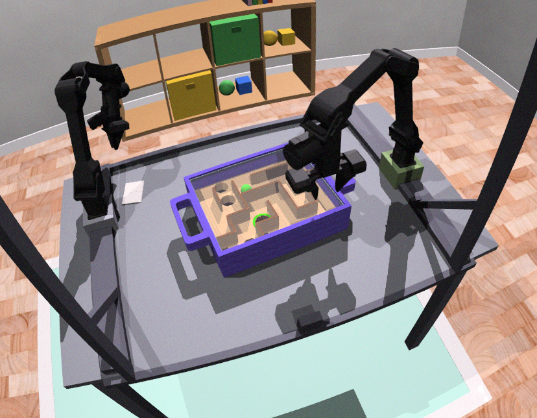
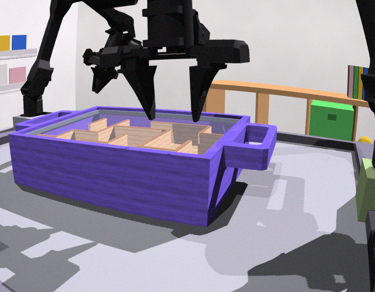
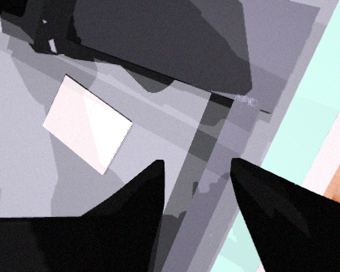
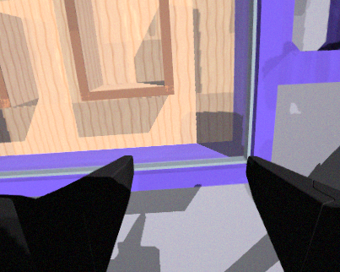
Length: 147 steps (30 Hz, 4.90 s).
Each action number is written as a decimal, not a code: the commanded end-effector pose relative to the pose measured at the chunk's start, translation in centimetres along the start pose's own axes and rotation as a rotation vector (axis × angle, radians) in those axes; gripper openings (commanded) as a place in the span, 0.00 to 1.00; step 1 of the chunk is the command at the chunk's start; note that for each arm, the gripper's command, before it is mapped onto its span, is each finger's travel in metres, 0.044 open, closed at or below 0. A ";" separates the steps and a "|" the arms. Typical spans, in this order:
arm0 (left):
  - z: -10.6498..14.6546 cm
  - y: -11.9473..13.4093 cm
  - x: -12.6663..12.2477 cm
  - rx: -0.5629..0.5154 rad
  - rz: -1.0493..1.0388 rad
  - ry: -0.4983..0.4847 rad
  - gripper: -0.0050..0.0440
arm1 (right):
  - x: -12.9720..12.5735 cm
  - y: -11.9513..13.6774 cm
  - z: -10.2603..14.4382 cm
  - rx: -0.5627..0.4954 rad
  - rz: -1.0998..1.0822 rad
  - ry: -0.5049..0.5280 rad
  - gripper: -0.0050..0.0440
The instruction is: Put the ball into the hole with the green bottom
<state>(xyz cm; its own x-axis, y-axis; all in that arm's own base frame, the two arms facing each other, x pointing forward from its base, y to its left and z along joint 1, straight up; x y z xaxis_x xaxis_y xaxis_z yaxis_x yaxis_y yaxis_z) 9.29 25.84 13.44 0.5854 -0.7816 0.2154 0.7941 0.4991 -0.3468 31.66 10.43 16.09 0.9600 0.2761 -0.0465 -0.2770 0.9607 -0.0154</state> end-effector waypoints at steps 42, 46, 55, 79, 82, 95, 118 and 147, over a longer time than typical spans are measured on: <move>-1.5 3.9 21.8 0.157 -0.881 0.216 0.43 | -6.5 -5.0 0.5 -0.070 0.030 -0.041 0.43; -1.8 3.6 22.9 0.163 -0.931 0.220 0.43 | -6.7 -5.1 0.5 -0.070 0.032 -0.039 0.43; -4.0 0.8 29.6 0.191 -1.256 0.232 0.43 | -9.1 -6.4 0.0 -0.097 0.041 -0.040 0.43; -6.7 -4.4 35.5 0.205 -1.620 0.204 0.43 | -11.7 -7.4 -0.7 -0.123 0.050 -0.032 0.43; -7.3 -5.8 36.5 0.207 -1.700 0.190 0.43 | -12.3 -7.6 -0.9 -0.129 0.052 -0.028 0.43; -8.8 -8.4 38.2 0.197 -1.851 0.170 0.43 | -13.2 -7.9 -1.2 -0.138 0.058 -0.031 0.43; -12.1 -7.7 38.4 0.190 -1.846 0.169 0.43 | -13.1 -7.9 -1.4 -0.132 0.055 -0.018 0.43; -13.8 -7.3 38.5 0.190 -1.848 0.168 0.43 | -13.2 -8.2 -3.5 -0.132 0.058 -0.013 0.43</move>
<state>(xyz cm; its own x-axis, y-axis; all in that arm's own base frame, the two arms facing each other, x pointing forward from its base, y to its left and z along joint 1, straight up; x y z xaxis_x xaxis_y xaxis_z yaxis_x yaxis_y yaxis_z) 23.69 -13.00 11.65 -0.9414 -0.3297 0.0716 0.3360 -0.8971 0.2870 21.15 -1.06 13.83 0.9431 0.3306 -0.0353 -0.3321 0.9321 -0.1444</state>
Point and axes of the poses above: on each arm, the point midway between the two fingers, 35 mm back from their tips, its own z axis back along the fingers, its own x axis across the jaws, y = z × x, the point moved 7 cm from there along z, back along the fingers, and after that the axes turned 14 degrees about z, right-handed, at the moved point
